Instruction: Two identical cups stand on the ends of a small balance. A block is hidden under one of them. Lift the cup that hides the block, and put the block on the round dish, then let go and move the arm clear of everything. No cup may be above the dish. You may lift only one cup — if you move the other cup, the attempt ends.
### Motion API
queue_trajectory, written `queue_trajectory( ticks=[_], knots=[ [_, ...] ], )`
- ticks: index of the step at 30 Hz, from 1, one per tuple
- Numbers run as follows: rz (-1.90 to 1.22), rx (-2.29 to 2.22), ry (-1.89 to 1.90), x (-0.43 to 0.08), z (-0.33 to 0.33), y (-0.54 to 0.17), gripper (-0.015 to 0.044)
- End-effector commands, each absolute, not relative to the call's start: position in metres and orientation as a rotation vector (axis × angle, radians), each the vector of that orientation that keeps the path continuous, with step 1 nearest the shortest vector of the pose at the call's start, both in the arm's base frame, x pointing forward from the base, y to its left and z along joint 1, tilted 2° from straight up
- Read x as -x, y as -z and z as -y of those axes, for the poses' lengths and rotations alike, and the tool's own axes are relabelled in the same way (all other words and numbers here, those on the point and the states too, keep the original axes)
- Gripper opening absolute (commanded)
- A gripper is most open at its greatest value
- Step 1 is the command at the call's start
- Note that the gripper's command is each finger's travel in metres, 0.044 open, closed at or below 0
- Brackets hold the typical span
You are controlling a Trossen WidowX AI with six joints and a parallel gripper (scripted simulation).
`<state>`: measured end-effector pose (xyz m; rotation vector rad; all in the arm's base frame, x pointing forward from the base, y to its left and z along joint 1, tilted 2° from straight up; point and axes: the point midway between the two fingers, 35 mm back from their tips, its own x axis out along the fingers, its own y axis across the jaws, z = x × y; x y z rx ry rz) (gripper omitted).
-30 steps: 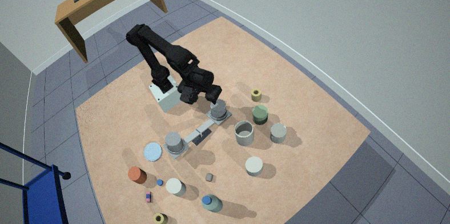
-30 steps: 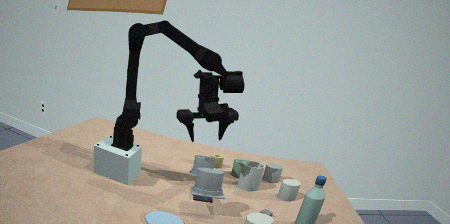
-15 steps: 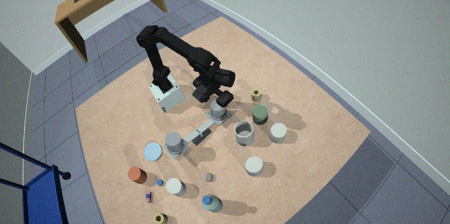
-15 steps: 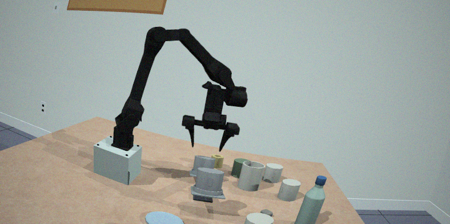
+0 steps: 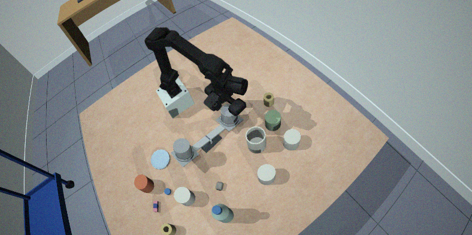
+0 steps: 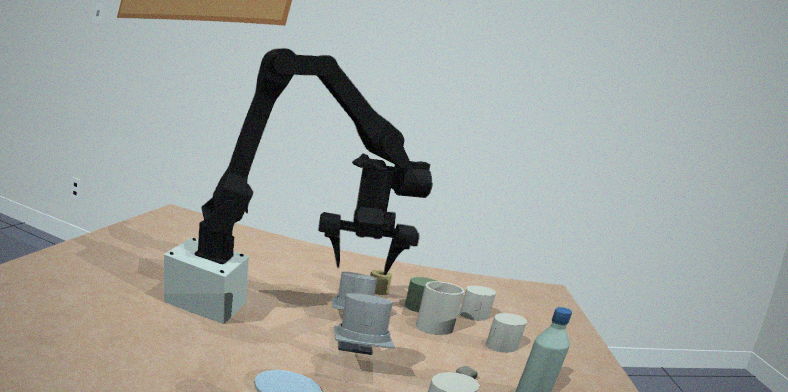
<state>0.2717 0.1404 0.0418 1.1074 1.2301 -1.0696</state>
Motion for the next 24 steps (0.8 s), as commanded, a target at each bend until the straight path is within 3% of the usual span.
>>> queue_trajectory(
  ticks=[1,24],
  knots=[
    [-1.229,-1.100,1.085,-0.271,-0.139,-0.033,0.0440],
    [-1.229,-1.099,1.085,-0.272,-0.138,0.005,0.0440]
  ],
)
